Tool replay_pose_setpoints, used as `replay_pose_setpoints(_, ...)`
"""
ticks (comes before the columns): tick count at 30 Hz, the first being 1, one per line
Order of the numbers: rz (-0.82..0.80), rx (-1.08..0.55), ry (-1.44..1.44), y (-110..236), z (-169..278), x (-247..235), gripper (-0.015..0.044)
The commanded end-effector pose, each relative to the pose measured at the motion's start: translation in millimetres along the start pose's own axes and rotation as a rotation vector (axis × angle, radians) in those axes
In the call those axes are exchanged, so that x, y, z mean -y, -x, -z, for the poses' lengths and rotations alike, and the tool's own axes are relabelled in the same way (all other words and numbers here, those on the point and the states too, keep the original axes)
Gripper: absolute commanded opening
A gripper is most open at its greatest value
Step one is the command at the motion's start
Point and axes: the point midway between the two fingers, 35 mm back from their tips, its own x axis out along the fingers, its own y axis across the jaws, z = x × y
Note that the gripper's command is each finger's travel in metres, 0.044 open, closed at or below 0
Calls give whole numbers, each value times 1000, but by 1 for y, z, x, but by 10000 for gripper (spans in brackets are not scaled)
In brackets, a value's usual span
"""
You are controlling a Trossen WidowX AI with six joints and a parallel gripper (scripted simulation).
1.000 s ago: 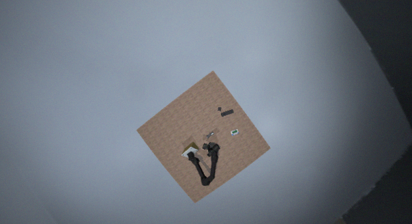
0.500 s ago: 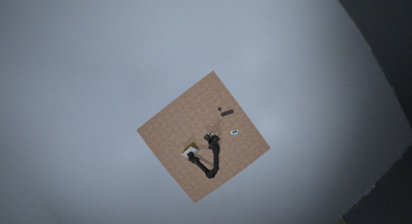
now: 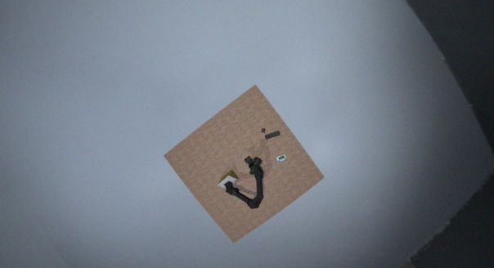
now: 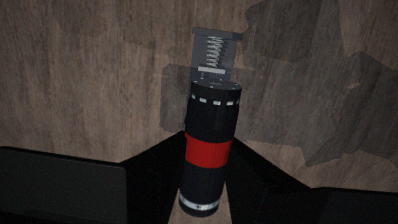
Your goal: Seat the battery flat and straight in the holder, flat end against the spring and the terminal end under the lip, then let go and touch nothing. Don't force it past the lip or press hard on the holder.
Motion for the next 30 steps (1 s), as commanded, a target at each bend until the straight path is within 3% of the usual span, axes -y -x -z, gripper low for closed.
replay_pose_setpoints(1,-3,-54,-11,-8,-2,0,74)
replay_pose_setpoints(10,2,-217,-9,-34,3,0,74)
replay_pose_setpoints(30,4,-326,-9,-42,-2,0,74)
